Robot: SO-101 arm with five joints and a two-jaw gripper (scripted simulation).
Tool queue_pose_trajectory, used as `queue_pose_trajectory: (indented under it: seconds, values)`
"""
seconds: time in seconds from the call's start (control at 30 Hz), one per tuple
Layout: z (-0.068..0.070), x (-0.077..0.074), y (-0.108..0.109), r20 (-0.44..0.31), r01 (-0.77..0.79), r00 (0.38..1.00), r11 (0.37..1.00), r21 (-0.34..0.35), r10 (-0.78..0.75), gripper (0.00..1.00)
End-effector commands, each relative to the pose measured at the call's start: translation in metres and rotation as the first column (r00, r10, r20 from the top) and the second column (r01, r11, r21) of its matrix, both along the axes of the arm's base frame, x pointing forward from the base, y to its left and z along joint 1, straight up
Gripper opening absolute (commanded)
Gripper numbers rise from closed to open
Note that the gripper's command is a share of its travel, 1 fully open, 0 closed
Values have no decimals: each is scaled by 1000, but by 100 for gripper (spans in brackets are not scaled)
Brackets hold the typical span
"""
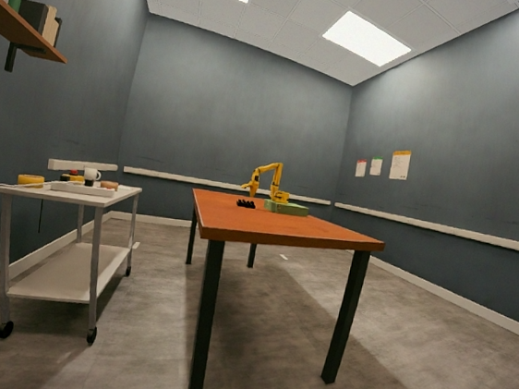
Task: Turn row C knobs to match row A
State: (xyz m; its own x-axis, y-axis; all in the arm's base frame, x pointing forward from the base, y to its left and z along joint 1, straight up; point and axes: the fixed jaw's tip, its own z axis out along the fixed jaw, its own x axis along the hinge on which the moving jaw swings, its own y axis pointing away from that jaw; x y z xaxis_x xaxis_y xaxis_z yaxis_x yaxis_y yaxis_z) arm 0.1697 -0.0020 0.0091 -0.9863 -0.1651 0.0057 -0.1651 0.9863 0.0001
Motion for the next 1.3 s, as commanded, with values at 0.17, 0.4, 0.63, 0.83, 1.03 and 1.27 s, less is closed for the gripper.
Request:
queue_pose_trajectory:
  seconds: [0.17,0.4,0.63,0.83,1.03,1.27]
  values:
    - [0,1,4,6,286,958,958,1,-286,9]
    - [0,3,6,6,519,855,855,1,-519,9]
    - [0,5,6,6,651,759,759,1,-651,9]
    - [0,6,7,6,769,639,639,1,-769,9]
    - [0,7,7,6,849,528,528,1,-849,9]
    - [0,7,7,6,892,452,452,1,-892,10]
